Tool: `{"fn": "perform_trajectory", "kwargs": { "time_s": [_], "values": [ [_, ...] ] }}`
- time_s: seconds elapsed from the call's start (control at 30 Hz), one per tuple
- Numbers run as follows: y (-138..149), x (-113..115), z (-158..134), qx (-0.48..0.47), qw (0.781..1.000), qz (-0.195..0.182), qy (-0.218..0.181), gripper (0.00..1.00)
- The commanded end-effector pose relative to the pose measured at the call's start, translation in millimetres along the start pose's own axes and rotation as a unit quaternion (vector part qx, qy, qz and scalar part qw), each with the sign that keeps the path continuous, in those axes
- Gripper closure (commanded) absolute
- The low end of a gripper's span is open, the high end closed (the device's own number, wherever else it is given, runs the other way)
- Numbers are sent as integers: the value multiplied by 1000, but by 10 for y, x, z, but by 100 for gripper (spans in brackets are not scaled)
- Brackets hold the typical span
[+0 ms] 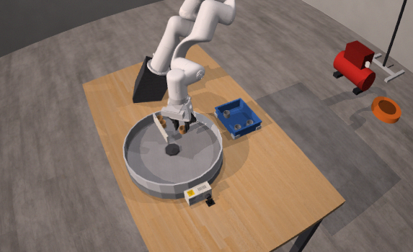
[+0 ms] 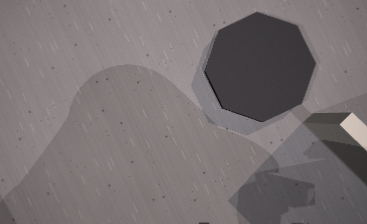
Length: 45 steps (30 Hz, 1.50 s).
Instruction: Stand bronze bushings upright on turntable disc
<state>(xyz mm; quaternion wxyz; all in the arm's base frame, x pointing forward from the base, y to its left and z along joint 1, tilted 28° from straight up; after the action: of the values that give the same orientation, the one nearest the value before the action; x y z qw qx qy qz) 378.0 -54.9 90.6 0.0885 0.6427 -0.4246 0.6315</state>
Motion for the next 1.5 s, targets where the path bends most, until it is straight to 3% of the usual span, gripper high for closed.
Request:
{"fn": "perform_trajectory", "kwargs": {
  "time_s": [0.0,0.27,0.73,0.77,0.83,1.03,1.47],
  "values": [
    [-8,237,4,0,1000,0,0,58],
    [-8,395,4,0,1000,0,0,58],
    [-8,404,4,0,1000,0,0,58],
    [-8,409,4,0,1000,0,0,0],
    [-8,493,4,0,1000,0,0,0],
    [-8,1147,4,0,1000,0,0,0],
    [-8,1182,4,0,1000,0,0,0]
  ]
}}
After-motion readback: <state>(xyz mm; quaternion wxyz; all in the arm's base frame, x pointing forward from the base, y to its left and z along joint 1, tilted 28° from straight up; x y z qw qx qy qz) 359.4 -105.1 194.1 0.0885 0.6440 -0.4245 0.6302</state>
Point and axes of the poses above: the point where the finger pads meet when closed, its own x axis back along the fingers, its own y axis across the jaws, z = x × y, the point moved 10 cm from there along x, back along the fingers, and after that the axes turned 3 degrees about -x, right-handed, at the moved point
